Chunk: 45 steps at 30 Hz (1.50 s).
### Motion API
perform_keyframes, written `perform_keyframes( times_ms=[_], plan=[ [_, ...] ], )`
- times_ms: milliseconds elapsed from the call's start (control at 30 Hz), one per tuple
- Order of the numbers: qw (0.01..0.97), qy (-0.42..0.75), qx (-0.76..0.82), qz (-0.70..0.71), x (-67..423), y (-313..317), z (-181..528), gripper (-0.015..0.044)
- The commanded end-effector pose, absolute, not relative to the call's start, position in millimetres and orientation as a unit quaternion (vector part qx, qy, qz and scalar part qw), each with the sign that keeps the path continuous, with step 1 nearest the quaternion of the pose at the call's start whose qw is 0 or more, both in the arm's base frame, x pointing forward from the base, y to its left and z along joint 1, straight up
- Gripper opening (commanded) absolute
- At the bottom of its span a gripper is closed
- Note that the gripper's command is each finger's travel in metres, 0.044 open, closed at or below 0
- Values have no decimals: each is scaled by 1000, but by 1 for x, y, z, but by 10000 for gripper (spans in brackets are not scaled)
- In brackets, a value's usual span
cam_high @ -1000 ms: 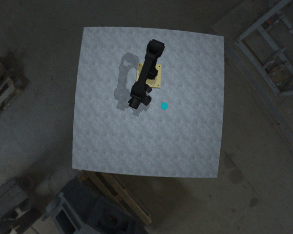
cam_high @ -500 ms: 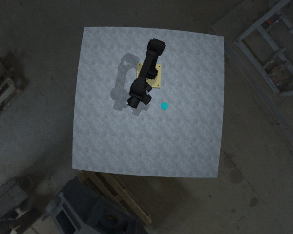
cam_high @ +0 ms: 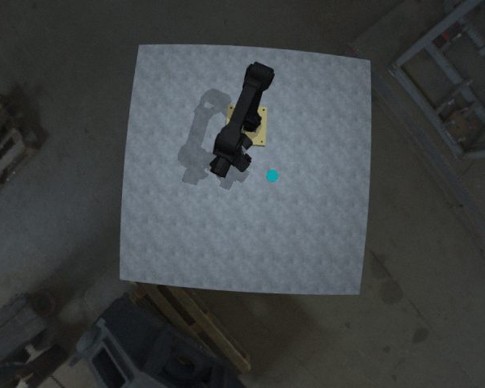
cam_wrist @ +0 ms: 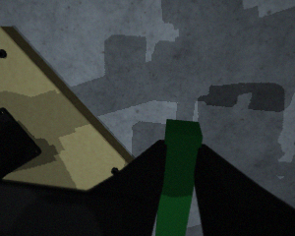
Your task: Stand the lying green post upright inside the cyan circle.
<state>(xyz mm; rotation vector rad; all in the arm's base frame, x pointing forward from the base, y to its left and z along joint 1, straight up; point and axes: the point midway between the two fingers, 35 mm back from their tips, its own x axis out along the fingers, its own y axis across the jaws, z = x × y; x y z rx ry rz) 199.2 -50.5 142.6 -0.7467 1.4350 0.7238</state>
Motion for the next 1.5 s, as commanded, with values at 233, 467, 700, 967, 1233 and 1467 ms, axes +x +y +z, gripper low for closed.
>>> perform_keyframes(
  times_ms=[233,467,700,967,1233,1467],
  plan=[
    [630,620,-336,326,209,-34,149,22],
    [624,614,-346,337,218,-17,152,22],
    [619,607,-357,348,225,1,155,22],
    [612,599,-368,361,232,22,157,22],
    [605,592,-380,373,237,45,160,22],
    [599,585,-390,384,240,66,162,22]
  ],
)
